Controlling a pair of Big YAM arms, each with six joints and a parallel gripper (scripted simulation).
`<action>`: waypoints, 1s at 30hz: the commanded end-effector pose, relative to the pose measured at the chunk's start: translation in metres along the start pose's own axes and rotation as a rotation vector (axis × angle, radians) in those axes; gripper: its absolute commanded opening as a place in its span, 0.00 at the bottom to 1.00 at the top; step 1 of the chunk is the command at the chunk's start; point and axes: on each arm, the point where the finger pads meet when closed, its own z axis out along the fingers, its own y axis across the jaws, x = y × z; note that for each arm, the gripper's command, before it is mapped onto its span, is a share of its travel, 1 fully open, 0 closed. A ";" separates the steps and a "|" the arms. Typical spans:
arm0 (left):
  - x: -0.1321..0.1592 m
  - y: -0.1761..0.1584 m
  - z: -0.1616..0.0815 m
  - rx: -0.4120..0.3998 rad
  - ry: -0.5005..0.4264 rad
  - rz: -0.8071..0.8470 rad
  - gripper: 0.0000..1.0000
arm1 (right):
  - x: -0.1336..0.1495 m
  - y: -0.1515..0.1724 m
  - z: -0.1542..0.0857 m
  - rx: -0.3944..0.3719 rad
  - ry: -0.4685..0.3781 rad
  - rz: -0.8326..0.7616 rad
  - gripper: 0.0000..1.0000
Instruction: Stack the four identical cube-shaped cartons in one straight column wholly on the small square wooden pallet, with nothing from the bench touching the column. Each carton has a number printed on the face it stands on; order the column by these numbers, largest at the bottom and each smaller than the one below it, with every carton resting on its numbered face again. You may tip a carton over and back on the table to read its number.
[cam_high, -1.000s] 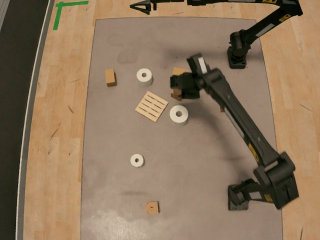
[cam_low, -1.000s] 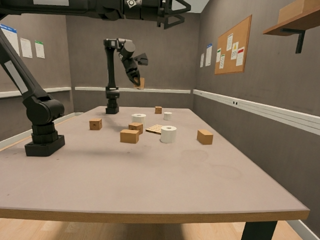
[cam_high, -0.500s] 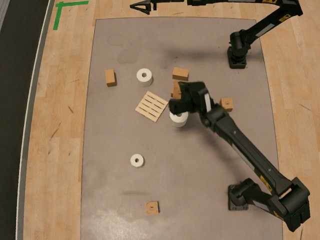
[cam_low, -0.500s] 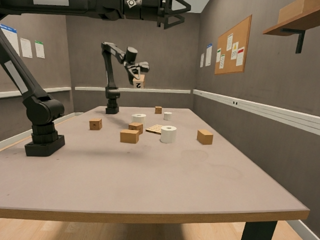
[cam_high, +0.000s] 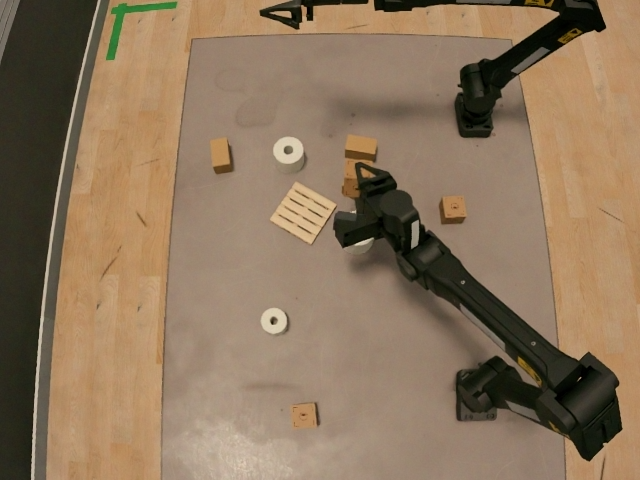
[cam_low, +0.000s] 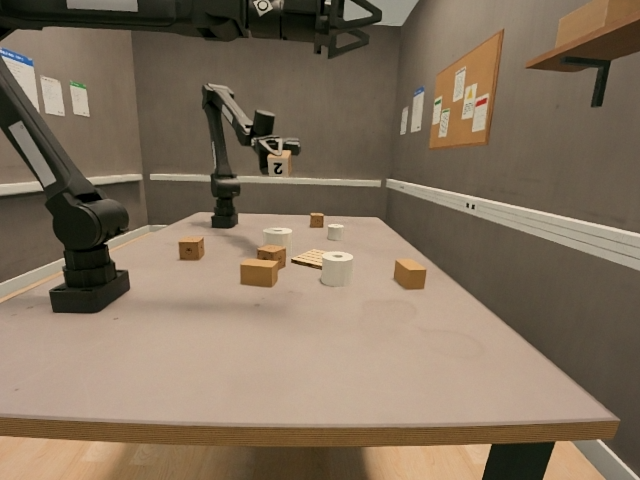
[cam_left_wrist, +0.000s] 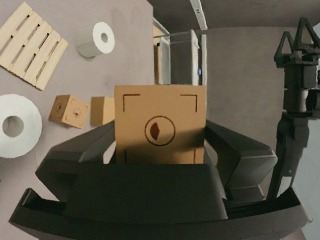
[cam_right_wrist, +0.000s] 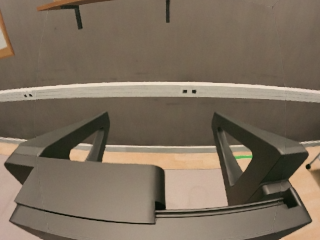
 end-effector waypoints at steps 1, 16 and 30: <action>-0.011 -0.016 0.000 0.046 -0.023 -0.009 0.50 | -0.026 0.001 0.000 -0.003 -0.042 -0.013 1.00; -0.018 -0.042 -0.002 0.070 -0.026 -0.013 0.50 | -0.026 0.001 0.000 -0.003 -0.042 -0.013 1.00; -0.008 -0.023 0.000 0.037 -0.011 -0.007 0.50 | 0.026 0.033 0.013 -0.059 -0.031 0.273 1.00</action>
